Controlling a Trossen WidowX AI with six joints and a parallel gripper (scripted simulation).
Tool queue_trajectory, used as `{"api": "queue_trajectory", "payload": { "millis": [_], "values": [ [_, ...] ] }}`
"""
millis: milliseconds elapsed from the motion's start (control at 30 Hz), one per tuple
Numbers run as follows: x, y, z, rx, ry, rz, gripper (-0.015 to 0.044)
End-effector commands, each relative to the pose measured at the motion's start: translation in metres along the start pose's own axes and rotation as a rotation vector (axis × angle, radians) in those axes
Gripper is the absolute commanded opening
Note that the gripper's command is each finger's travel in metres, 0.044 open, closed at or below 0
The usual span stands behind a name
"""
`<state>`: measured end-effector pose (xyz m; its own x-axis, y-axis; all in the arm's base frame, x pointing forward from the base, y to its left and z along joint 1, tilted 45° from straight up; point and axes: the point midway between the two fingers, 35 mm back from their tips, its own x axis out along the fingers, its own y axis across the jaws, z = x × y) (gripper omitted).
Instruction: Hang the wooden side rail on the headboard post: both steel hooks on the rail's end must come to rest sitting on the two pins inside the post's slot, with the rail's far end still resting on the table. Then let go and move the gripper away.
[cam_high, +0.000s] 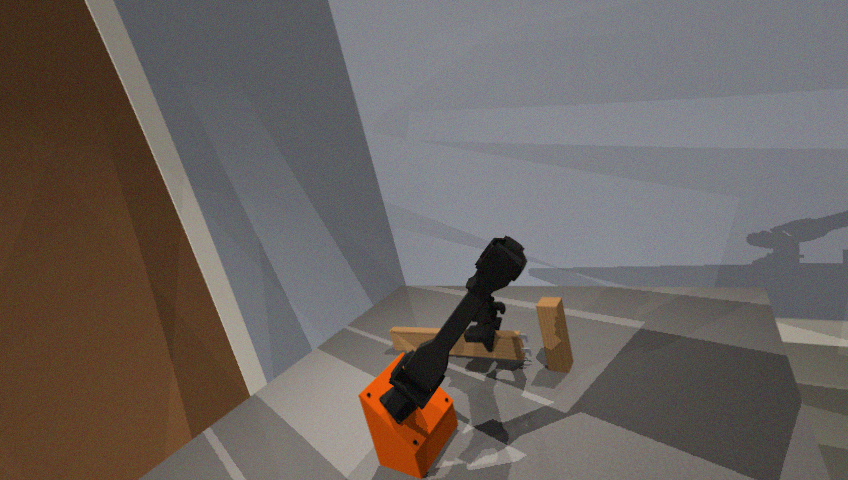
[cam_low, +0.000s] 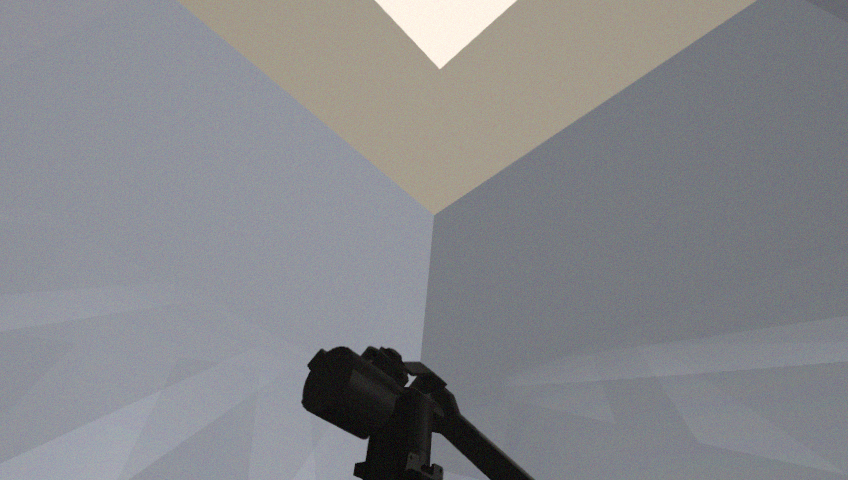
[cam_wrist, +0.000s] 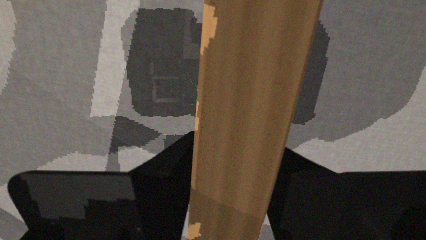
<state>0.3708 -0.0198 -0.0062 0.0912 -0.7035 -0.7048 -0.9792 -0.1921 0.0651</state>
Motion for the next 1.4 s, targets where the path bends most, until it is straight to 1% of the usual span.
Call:
{"api": "queue_trajectory", "payload": {
  "millis": [0, 1367],
  "values": [
    [-0.0062, -0.0024, 0.0015, -0.010, -0.002, -0.012, 0.0000],
    [-0.0130, -0.0023, 0.0015, -0.010, -0.002, -0.012, 0.0000]
  ]
}}
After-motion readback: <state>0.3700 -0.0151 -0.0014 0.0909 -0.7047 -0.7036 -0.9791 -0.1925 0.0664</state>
